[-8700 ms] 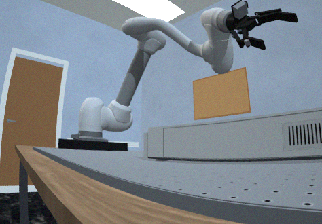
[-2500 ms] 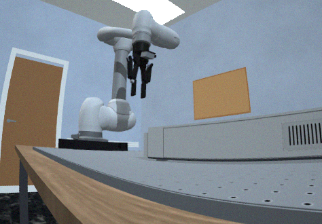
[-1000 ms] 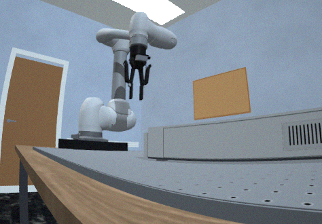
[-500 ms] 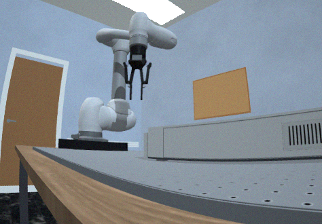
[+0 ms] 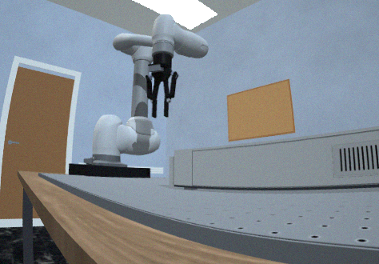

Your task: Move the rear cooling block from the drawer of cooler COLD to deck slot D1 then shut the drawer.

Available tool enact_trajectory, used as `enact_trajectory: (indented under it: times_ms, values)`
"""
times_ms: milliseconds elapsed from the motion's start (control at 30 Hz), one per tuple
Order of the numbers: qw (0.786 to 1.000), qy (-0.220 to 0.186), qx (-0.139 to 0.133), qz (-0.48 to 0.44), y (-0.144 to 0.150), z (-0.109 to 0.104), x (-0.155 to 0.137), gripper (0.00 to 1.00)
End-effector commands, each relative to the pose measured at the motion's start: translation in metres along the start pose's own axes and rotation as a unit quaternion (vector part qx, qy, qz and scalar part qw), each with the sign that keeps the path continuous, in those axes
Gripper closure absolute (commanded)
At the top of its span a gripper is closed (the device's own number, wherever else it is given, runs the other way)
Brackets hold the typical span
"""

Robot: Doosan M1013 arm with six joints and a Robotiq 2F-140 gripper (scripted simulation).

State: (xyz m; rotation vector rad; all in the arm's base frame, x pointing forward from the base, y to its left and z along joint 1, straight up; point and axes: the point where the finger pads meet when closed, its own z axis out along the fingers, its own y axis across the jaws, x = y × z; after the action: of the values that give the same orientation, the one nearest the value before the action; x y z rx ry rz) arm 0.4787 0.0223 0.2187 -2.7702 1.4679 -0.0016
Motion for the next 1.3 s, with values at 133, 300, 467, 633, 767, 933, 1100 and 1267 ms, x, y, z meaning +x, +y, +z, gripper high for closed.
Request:
enact_trajectory:
  times_ms: [133,300,467,633,767,933,1100,1267]
  values:
    - [0.995,0.001,0.000,0.102,-0.0004,-0.0005,0.0000,0.66]
    - [0.988,0.001,0.000,0.155,-0.0004,-0.0005,0.0000,0.66]
    - [0.978,0.001,0.000,0.207,-0.0004,-0.0005,0.0000,0.66]
    - [0.969,0.001,0.000,0.247,-0.0004,-0.0005,0.0000,0.66]
    - [0.969,0.001,0.000,0.247,-0.0004,-0.0005,0.0000,0.66]
    - [0.969,0.001,0.000,0.247,-0.0004,-0.0005,0.0000,0.66]
    - [0.969,0.001,0.000,0.247,-0.0004,-0.0005,0.0000,0.66]
    - [0.969,0.001,0.000,0.247,-0.0073,0.0050,0.0081,0.66]
